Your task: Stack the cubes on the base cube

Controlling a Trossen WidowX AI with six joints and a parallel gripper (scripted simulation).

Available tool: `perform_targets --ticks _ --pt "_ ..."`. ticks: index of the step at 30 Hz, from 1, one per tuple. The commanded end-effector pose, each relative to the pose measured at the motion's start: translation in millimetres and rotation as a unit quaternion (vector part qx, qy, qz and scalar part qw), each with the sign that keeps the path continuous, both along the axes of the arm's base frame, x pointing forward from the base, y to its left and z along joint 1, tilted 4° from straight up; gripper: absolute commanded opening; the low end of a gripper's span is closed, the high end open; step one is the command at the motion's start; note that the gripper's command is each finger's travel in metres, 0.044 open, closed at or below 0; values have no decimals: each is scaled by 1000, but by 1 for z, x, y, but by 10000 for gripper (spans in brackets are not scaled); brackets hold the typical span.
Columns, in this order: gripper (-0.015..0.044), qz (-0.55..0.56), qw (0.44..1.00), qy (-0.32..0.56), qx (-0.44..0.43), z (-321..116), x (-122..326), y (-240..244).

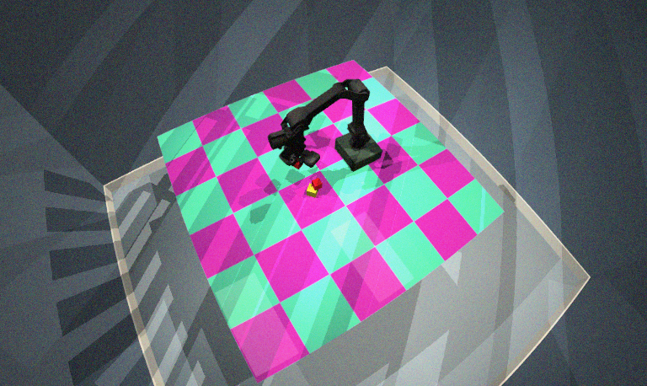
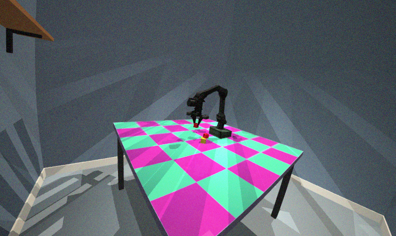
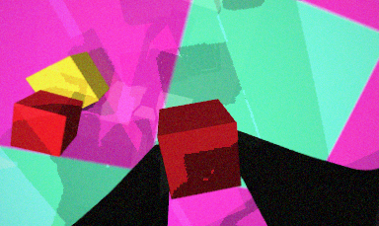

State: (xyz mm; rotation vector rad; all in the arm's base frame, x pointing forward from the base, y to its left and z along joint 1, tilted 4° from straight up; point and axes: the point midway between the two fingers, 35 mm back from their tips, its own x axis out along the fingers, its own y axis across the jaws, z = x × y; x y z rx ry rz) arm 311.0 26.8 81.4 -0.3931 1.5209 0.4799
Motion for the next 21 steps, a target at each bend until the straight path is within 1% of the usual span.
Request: perform_targets --ticks 1,21 --pt "105 -31 1000 0 2 2 2 13" --pt "105 -154 988 13 2 4 -2 61"
